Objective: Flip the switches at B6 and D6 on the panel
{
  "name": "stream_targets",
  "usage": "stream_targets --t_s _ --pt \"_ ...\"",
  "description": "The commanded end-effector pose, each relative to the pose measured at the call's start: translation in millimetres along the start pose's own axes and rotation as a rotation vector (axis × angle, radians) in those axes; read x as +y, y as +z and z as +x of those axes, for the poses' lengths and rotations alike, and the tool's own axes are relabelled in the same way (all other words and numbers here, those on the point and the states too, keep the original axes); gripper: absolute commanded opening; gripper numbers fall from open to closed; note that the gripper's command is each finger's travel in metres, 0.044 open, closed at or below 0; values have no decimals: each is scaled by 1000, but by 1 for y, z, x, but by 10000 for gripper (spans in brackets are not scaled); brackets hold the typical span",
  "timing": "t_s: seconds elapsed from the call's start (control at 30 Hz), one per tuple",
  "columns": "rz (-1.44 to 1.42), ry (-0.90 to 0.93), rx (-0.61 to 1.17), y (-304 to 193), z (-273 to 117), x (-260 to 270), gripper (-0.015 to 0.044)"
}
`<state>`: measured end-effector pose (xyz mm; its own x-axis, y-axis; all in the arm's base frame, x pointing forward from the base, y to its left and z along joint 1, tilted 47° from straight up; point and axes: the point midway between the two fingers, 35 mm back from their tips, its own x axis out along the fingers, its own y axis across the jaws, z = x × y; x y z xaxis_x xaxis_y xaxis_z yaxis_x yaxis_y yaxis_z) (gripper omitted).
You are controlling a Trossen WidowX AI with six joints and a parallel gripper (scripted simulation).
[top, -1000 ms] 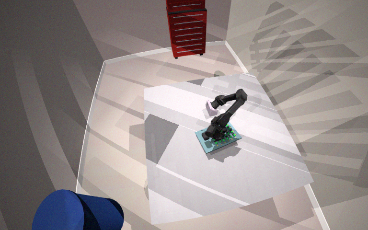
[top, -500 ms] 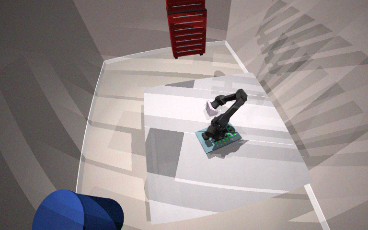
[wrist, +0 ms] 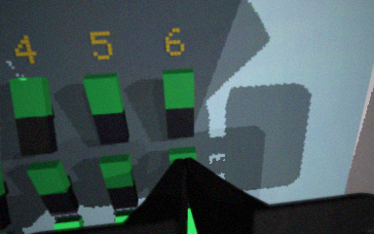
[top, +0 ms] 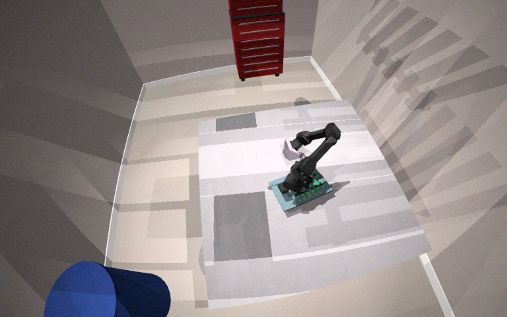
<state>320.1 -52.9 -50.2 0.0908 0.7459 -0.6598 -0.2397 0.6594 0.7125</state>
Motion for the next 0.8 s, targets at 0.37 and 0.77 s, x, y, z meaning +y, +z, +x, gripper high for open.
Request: stream_targets --t_s 0.37,0.77 --pt "4 2 -3 0 2 0 0" --pt "6 0 -28 -3 -62 -1 0"
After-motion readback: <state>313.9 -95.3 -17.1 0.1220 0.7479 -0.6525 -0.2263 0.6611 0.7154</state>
